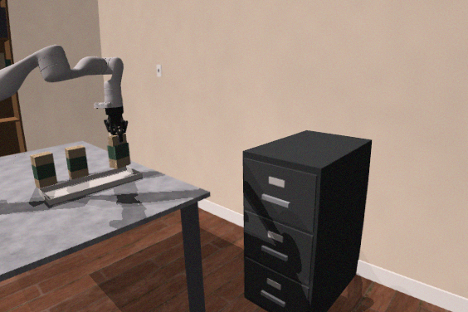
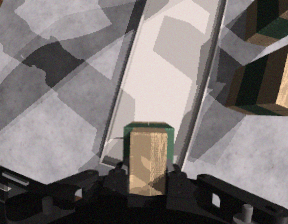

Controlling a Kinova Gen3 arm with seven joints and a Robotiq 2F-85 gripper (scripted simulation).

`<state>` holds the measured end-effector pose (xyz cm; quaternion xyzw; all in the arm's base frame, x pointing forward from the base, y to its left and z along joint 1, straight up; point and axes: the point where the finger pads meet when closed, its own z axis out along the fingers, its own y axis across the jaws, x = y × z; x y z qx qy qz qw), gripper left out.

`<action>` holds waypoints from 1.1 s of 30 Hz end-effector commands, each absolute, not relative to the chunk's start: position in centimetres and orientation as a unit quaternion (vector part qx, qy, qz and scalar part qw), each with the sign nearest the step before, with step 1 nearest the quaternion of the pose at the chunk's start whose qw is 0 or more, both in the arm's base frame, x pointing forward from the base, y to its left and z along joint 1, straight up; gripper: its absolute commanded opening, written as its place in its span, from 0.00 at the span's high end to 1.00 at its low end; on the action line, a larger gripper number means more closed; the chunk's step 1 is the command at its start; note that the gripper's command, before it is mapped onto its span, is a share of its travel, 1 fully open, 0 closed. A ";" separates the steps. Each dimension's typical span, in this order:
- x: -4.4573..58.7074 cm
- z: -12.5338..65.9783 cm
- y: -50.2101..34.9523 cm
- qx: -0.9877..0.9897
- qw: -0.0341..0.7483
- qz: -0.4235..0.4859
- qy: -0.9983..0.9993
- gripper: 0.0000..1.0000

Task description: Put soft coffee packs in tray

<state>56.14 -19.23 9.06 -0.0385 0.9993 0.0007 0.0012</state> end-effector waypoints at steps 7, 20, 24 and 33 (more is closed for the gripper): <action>56.2 8.1 -19.2 -0.039 0.002 0.000 0.999 0.73; 56.2 5.6 -19.2 -0.039 0.002 0.000 0.999 0.73; 56.2 4.9 -19.2 -0.039 0.002 0.000 0.999 0.73; 56.2 4.4 -19.2 -0.039 0.002 0.000 0.999 0.73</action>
